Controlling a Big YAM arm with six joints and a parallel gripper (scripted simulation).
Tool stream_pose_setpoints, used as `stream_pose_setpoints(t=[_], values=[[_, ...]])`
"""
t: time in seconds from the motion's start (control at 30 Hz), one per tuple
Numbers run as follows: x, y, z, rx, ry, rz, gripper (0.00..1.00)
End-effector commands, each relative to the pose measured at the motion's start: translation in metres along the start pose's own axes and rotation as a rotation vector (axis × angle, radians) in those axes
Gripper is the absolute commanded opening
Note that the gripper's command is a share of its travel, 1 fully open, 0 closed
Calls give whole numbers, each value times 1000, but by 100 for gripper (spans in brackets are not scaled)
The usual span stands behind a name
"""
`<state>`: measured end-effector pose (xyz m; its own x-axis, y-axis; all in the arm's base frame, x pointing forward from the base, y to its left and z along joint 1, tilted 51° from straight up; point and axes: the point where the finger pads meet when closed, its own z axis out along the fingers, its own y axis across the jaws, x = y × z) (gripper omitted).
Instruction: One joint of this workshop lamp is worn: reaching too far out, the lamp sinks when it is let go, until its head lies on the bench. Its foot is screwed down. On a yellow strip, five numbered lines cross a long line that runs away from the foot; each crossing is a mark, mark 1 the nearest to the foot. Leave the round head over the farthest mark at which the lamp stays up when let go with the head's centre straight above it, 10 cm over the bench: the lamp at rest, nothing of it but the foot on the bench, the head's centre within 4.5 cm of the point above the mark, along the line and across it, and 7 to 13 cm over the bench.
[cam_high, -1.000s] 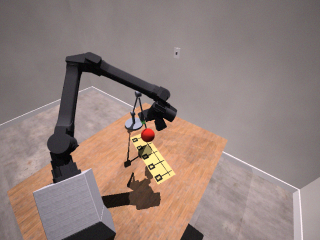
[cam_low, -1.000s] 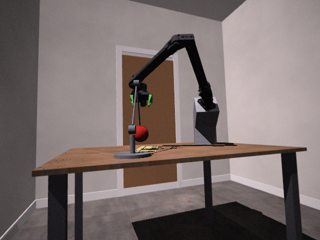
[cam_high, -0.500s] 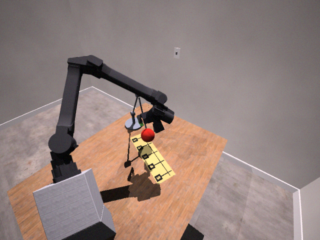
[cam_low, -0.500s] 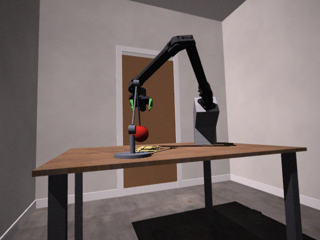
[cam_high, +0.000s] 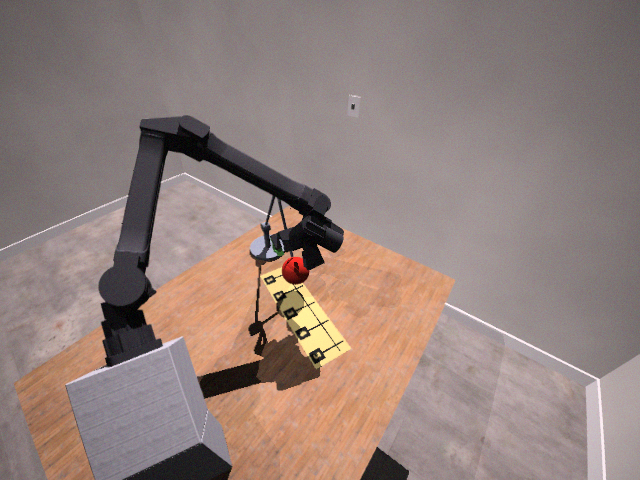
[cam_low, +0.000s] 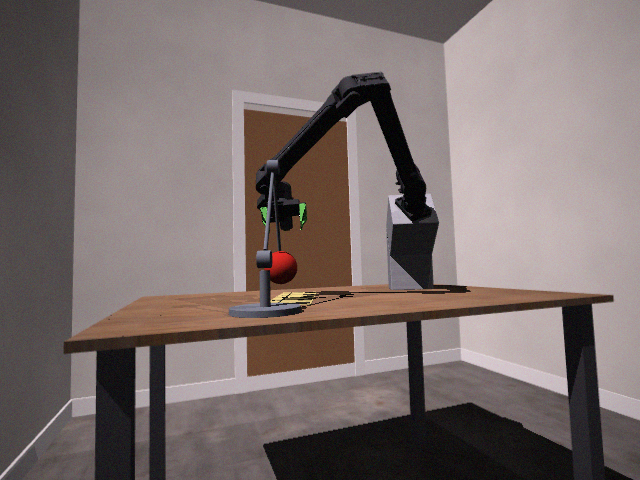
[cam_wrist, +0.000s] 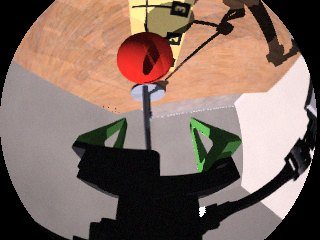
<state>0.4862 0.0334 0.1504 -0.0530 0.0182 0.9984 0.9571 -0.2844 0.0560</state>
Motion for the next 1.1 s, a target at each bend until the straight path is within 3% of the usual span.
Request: stream_pose_setpoints(t=[0.0, 0.37, 0.87, 1.07], values=[[8, 8, 5, -51, -6, -3, 100], [7, 4, 27, -20, 11, 9, 100], [9, 20, 27, -105, -34, 13, 100], [9, 20, 27, -105, -34, 13, 100]])
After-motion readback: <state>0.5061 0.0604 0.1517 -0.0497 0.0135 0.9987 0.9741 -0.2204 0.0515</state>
